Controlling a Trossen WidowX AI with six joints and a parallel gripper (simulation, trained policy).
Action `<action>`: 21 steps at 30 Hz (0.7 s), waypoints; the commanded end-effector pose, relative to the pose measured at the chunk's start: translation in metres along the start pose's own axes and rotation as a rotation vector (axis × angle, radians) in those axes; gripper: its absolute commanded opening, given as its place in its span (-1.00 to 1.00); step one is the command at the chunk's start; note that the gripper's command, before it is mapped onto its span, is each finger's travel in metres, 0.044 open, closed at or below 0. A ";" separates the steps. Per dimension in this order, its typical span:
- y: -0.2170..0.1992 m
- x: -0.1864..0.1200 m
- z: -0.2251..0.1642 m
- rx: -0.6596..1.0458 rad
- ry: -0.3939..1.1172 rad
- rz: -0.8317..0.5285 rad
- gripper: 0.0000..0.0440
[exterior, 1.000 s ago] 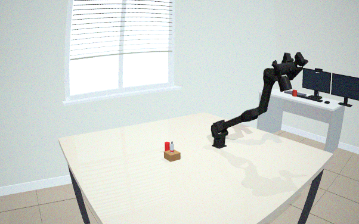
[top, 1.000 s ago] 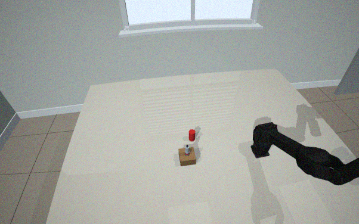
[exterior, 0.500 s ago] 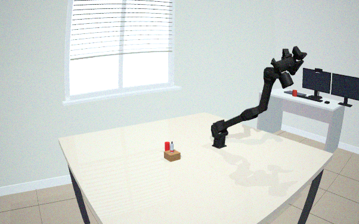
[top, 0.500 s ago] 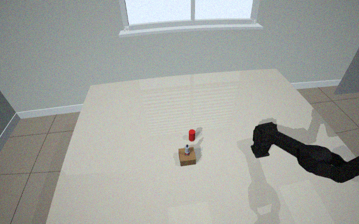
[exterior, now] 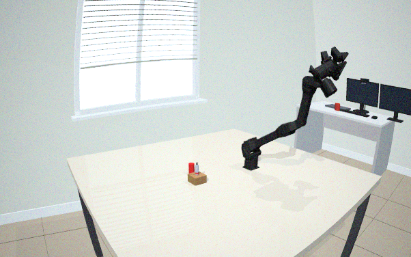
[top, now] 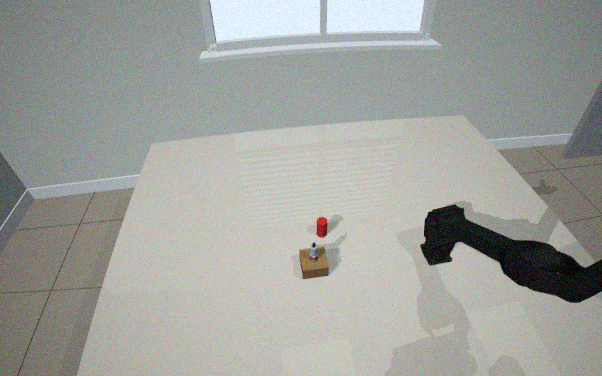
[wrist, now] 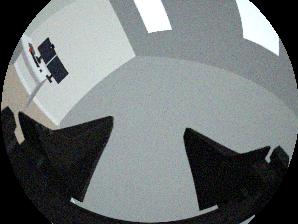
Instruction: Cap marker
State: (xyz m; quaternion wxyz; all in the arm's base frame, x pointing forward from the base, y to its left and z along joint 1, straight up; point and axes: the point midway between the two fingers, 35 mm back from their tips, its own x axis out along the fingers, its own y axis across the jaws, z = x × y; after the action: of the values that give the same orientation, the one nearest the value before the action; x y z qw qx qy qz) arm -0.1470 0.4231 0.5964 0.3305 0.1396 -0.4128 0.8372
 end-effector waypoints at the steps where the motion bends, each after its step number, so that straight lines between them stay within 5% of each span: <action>1: -0.005 0.002 0.012 -0.014 -0.030 -0.035 0.48; 21: -0.019 0.005 0.058 -0.072 -0.185 -0.187 0.48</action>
State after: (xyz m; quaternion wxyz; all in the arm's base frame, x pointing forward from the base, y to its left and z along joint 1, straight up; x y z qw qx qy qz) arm -0.1411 0.3963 0.6382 0.3691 0.2269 -0.4512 0.7802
